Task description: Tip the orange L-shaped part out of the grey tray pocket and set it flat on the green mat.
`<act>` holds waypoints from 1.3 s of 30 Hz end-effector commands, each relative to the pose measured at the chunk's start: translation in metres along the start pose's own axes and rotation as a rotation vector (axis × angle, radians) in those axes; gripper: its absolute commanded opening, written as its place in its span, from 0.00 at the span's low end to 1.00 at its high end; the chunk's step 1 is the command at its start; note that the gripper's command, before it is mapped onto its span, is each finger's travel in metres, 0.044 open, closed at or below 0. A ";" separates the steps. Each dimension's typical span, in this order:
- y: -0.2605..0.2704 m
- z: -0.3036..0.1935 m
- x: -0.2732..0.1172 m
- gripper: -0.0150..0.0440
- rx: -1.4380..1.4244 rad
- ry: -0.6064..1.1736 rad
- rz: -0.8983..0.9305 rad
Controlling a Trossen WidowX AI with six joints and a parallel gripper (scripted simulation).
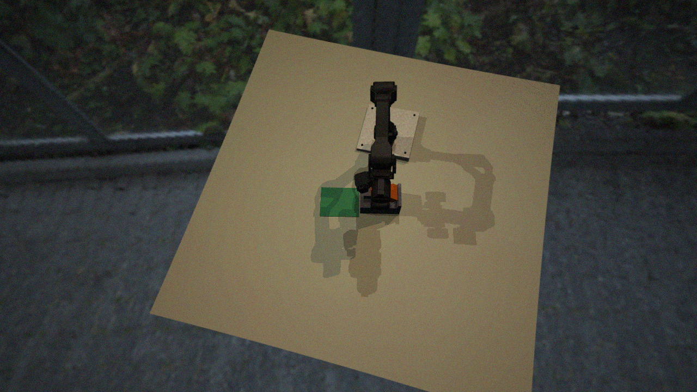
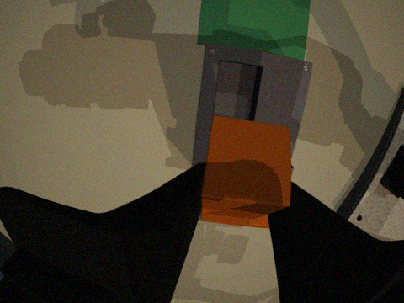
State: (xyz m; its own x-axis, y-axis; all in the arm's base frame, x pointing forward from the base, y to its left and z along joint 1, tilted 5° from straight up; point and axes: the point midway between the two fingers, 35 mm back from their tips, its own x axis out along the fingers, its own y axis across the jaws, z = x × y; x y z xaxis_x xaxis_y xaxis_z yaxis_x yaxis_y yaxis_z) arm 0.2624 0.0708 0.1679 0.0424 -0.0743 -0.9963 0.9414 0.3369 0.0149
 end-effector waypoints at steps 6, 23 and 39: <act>-0.001 0.016 -0.001 0.25 0.004 0.002 0.001; -0.007 0.081 0.000 0.25 0.004 -0.004 0.000; -0.014 0.150 -0.001 0.25 0.004 -0.011 0.000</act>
State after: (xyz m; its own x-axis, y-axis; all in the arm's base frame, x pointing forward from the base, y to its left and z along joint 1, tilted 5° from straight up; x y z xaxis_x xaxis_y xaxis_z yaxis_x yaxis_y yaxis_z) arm 0.2958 -0.0601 0.1806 0.0488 -0.0871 -0.9950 0.9433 0.3316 0.0172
